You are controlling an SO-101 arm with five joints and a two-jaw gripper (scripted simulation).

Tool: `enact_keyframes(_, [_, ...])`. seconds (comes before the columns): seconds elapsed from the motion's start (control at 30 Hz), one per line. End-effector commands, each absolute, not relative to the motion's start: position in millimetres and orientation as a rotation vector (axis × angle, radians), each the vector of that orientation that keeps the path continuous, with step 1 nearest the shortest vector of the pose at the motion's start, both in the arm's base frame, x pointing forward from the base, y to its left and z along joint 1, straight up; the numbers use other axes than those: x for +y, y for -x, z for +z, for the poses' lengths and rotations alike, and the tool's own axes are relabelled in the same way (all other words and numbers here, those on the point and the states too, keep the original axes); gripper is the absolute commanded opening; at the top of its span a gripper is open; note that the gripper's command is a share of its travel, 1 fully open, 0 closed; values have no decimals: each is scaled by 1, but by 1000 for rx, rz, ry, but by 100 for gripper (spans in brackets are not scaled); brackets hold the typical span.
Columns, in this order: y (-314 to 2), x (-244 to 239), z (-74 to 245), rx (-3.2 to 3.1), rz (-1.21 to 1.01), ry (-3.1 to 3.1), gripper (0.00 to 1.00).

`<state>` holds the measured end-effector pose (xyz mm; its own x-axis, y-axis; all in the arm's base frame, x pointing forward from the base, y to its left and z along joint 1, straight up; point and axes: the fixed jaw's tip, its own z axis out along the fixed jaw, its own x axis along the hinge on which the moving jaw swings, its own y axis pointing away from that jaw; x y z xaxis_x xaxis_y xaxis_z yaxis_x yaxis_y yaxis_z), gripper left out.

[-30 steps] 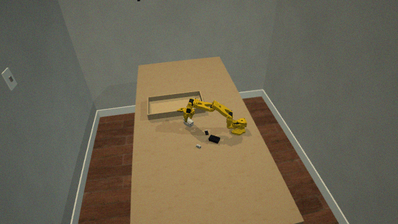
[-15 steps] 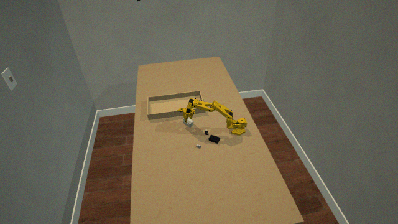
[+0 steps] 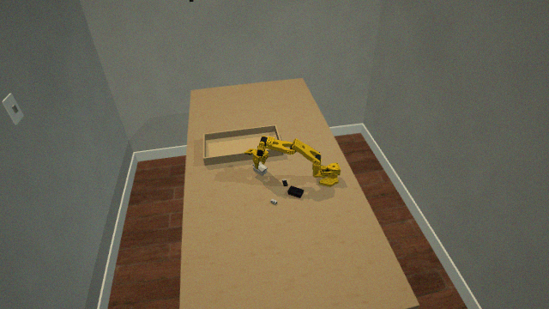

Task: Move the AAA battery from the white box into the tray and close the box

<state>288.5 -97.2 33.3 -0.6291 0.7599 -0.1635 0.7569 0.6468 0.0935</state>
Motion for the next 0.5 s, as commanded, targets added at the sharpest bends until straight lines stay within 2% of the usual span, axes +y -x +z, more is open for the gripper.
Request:
enact_keyframes(0.0, [-292, -101, 44, 2626, 30, -1253, 20])
enact_keyframes(0.47, [-292, -101, 41, 2630, 30, -1256, 20])
